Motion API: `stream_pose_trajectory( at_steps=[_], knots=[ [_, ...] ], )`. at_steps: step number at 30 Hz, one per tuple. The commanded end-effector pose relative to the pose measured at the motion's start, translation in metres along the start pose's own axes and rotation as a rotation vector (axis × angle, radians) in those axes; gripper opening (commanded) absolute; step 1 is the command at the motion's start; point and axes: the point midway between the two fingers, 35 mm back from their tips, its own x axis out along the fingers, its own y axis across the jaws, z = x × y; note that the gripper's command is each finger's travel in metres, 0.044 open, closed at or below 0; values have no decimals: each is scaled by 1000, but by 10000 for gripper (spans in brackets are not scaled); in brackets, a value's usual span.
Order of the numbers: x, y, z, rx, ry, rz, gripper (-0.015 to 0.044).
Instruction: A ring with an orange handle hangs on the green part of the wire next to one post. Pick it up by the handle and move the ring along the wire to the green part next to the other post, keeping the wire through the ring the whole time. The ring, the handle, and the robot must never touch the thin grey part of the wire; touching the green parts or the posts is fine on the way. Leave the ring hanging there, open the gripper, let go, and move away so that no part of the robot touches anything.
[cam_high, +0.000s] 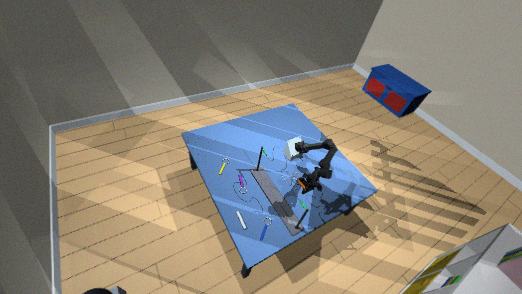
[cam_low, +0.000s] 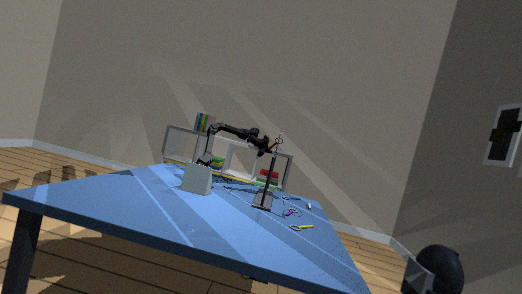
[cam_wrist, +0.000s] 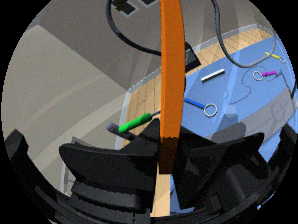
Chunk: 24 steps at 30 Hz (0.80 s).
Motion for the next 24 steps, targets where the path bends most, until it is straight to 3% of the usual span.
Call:
stream_pose_trajectory(
  at_steps=[1,24],
  knots=[
    [0,5,0,74,1,38,-150],
    [-6,43,12,551,-18,307,-150]
  ],
)
